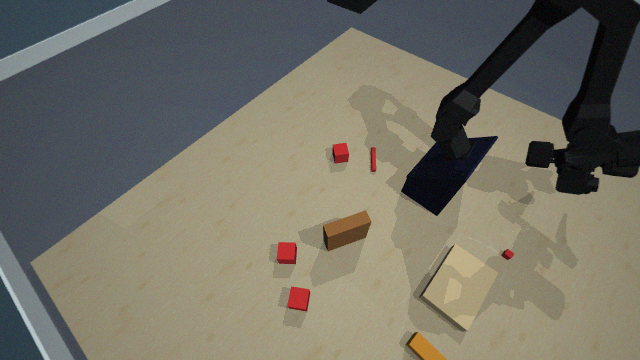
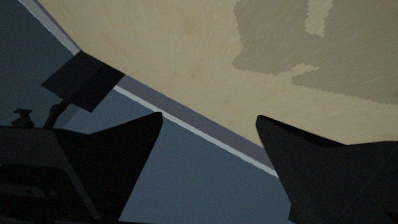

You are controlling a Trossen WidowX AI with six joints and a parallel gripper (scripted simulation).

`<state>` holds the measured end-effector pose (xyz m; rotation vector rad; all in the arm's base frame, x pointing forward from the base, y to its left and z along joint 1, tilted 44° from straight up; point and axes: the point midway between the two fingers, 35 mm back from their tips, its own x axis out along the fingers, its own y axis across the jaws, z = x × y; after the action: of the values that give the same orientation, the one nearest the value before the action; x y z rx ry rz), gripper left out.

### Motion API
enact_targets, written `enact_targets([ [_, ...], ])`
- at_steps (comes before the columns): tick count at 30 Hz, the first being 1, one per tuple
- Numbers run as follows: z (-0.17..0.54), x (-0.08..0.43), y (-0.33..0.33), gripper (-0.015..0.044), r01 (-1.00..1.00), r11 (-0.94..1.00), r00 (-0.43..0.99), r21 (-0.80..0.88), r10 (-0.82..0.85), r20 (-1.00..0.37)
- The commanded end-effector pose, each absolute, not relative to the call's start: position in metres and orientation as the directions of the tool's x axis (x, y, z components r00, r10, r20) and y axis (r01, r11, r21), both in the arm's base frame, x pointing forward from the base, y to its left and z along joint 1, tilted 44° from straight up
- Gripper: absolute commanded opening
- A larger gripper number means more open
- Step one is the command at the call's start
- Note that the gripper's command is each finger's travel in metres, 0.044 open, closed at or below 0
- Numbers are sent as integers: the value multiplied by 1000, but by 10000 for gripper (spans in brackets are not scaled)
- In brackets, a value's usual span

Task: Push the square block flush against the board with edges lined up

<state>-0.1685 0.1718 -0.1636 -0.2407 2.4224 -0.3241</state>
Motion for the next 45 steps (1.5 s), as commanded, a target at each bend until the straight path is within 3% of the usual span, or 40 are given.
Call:
enact_targets([
  [1, -164, -169, 172, 374, -88, 952, -757, -293, -255, -602],
  [12, -163, -112, 225, 85, -87, 995, -666, -57, -101, -739],
  [15, -161, -91, 231, 6, -29, 998, -648, -62, -66, -759],
  [23, -157, -49, 248, 0, -58, 998, -569, 28, -10, -822],
  [32, -139, 43, 262, 0, -188, 974, -379, 123, 44, -924],
  [45, -93, 174, 221, 0, -392, 920, -111, 17, -30, -993],
])
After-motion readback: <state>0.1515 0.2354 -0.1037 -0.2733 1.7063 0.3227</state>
